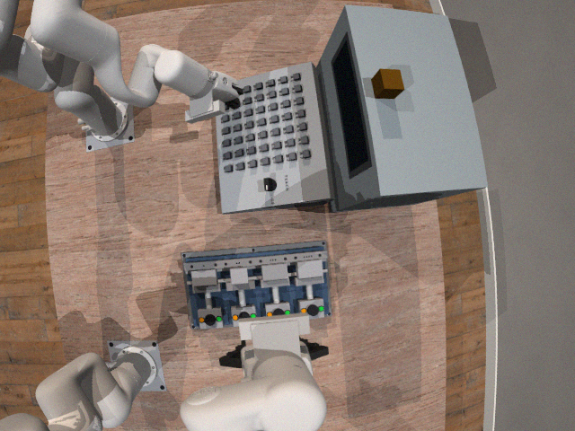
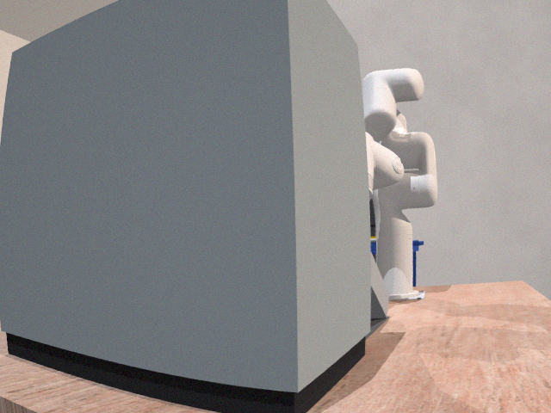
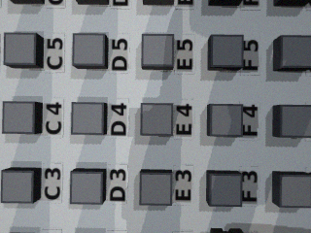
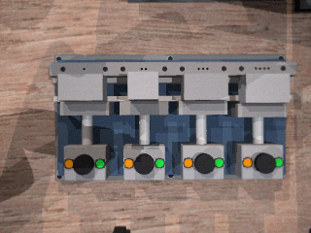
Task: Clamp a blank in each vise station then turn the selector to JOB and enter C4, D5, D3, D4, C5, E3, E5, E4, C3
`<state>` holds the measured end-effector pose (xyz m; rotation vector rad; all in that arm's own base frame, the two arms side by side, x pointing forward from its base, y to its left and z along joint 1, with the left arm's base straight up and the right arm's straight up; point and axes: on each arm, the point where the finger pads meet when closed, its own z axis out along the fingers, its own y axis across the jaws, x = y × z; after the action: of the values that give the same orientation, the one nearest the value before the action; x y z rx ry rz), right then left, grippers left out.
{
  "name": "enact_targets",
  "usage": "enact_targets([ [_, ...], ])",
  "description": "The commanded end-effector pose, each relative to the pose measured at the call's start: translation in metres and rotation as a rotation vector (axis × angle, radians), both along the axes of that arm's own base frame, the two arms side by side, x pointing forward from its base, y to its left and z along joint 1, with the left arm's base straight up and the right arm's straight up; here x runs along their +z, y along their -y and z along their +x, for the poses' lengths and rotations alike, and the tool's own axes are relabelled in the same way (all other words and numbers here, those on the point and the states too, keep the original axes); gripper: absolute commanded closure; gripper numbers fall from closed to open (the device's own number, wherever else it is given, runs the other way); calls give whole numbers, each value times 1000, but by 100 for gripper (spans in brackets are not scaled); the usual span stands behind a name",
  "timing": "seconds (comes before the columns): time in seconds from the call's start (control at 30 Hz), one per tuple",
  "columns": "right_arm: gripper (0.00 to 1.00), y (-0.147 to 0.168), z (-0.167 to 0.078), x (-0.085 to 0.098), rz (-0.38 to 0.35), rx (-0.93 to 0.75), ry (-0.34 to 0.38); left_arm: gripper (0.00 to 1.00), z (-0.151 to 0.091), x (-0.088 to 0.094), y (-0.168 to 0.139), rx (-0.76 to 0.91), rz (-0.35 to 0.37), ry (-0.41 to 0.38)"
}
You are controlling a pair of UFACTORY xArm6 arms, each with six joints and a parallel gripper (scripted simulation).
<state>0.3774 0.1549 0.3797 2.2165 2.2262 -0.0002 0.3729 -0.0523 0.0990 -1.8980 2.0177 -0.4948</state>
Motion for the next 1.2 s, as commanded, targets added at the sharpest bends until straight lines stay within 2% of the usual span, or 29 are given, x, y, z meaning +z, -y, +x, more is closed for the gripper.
enact_targets([
  [0.0,0,0,0,2,2,0,5,100,2,1,0,0,0,4],
  [0.37,0,0,0,2,2,0,5,100,1,2,0,0,0,4],
  [0.57,0,0,0,2,2,0,5,100,-3,9,2,0,-1,4],
  [0.87,0,0,0,2,2,0,5,100,-7,9,66,0,-1,4],
  [1.17,0,0,0,2,2,0,5,100,-7,9,68,0,-1,4],
])
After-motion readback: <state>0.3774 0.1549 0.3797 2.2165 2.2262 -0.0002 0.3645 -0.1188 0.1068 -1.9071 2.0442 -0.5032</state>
